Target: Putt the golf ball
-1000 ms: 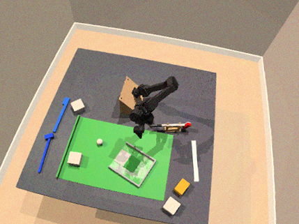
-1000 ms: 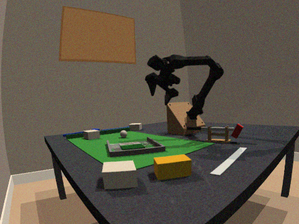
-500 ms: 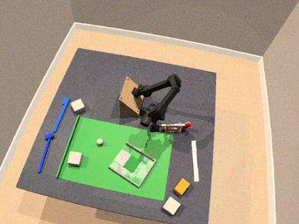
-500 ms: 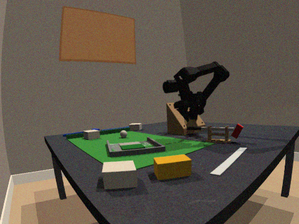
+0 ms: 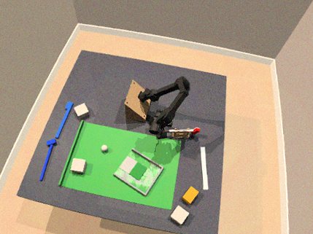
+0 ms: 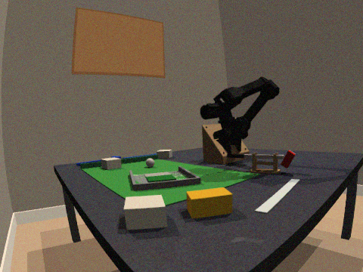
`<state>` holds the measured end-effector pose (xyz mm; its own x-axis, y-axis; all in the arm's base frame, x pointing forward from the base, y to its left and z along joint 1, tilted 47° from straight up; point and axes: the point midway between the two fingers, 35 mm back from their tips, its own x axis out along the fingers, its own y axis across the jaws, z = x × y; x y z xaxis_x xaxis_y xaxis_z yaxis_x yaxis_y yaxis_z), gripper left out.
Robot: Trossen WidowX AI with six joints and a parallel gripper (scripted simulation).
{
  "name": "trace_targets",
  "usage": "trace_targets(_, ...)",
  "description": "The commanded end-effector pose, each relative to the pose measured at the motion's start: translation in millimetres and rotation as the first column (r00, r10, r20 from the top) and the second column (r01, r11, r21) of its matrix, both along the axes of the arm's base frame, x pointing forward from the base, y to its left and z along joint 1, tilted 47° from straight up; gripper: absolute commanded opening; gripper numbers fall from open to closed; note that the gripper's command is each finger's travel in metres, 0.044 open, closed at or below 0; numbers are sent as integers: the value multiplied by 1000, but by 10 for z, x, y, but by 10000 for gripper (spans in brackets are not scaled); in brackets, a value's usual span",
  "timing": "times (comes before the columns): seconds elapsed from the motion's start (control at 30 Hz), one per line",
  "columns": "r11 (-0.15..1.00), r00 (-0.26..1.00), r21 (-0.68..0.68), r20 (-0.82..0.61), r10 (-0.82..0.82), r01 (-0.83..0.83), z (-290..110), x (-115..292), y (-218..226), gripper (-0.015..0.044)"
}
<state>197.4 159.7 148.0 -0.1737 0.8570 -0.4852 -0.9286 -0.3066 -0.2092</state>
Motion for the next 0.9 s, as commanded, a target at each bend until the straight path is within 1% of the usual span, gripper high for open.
trace_targets(0.0,1000,1000,3,-6,0,0,-67,-21,76,440)
trace_targets(0.1,1000,1000,5,-6,0,0,-141,-34,159,440)
trace_targets(0.8,1000,1000,6,-6,0,0,-304,-57,335,440)
trace_targets(0.87,1000,1000,7,0,1,-1,-277,-44,311,387)
